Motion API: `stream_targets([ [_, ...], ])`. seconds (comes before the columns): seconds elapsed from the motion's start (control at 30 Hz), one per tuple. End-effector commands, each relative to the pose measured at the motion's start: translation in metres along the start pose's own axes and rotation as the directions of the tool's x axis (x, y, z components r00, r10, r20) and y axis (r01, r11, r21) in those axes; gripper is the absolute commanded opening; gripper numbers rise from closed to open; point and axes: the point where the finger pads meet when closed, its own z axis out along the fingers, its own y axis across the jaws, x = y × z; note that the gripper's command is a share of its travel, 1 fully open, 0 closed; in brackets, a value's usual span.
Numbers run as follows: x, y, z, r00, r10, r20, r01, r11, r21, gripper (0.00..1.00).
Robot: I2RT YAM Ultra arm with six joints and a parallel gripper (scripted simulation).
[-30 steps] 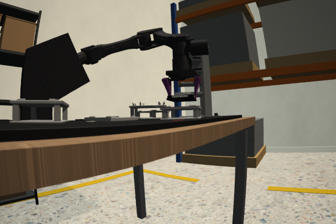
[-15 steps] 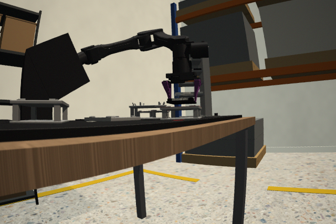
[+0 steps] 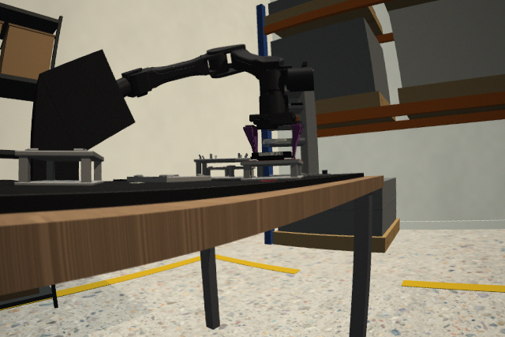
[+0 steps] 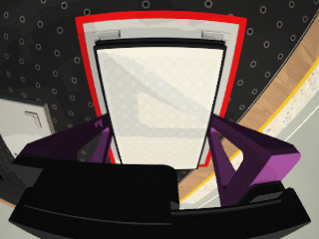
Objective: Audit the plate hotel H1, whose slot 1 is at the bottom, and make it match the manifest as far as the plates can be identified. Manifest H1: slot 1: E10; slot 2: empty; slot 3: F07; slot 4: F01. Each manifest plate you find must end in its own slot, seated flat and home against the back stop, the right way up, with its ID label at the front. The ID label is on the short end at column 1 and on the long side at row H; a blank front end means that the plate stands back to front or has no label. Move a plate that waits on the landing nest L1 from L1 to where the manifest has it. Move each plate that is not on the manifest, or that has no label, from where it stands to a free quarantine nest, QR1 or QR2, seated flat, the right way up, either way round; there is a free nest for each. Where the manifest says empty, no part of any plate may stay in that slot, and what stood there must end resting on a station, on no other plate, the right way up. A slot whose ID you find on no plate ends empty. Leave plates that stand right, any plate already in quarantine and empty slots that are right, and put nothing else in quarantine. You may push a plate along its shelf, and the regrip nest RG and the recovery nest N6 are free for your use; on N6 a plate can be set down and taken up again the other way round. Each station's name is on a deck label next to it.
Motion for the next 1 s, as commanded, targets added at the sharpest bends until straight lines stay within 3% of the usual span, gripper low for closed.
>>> stream_targets([
  [0.0, 0.002, -0.005, -0.005, 1.0, -0.003, -0.004, 0.003, 1.0, 0.018, 0.86],
  [0.3, 0.002, -0.005, -0.001, 1.0, -0.003, -0.004, 0.003, 1.0, 0.018, 0.86],
  [0.33, 0.002, -0.005, -0.001, 1.0, -0.003, -0.004, 0.003, 1.0, 0.018, 1.0],
  [0.8, 0.002, -0.005, -0.001, 1.0, -0.003, -0.004, 0.003, 1.0, 0.018, 1.0],
  [0.97, 0.002, -0.004, -0.018, 1.0, -0.003, -0.005, 0.003, 1.0, 0.018, 1.0],
])
